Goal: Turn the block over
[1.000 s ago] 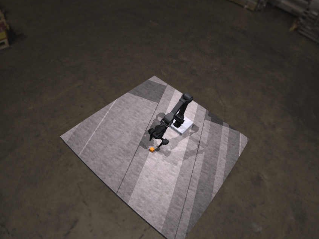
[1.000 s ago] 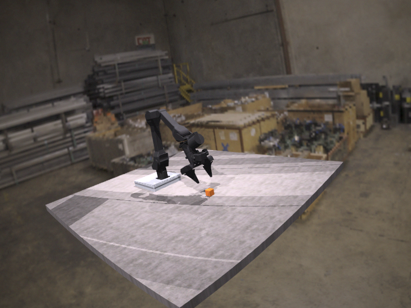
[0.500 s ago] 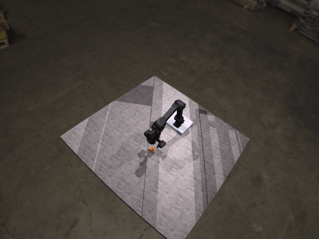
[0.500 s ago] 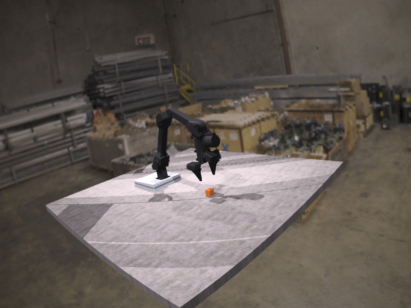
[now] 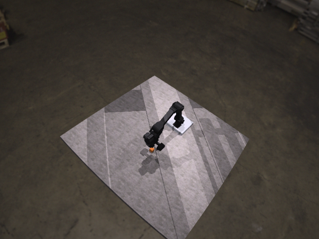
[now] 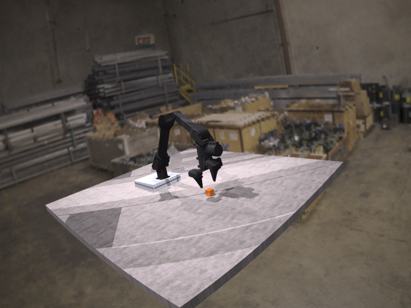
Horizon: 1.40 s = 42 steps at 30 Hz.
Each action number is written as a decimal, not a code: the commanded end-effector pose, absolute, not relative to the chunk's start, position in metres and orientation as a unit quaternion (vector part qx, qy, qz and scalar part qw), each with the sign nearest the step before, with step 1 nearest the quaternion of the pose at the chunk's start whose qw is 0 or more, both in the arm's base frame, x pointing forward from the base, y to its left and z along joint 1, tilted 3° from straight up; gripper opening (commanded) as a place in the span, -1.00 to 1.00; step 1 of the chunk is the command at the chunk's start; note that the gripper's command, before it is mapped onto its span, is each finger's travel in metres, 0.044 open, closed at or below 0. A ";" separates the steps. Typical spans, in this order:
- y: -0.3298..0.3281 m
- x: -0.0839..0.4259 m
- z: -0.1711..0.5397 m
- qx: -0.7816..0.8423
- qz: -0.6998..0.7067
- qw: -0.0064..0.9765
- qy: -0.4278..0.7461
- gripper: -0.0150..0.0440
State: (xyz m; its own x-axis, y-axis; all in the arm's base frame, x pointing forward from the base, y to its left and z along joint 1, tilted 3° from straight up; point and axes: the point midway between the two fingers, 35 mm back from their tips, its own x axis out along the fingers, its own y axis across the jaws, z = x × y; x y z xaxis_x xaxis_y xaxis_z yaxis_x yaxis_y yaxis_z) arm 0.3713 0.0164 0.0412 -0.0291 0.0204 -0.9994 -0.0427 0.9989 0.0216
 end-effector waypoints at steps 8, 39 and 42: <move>0.017 0.371 0.023 -0.008 0.025 0.698 0.715 1.00; 0.017 0.370 -0.002 -0.008 0.025 0.698 0.715 -0.11; 0.017 0.370 -0.002 -0.008 0.025 0.698 0.715 -0.18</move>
State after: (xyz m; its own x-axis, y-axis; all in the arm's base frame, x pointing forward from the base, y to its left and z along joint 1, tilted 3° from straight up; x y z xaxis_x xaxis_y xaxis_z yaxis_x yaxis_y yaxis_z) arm 0.3697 0.0169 -0.0023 -0.0273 0.0205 -0.9994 -0.0443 0.9988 0.0217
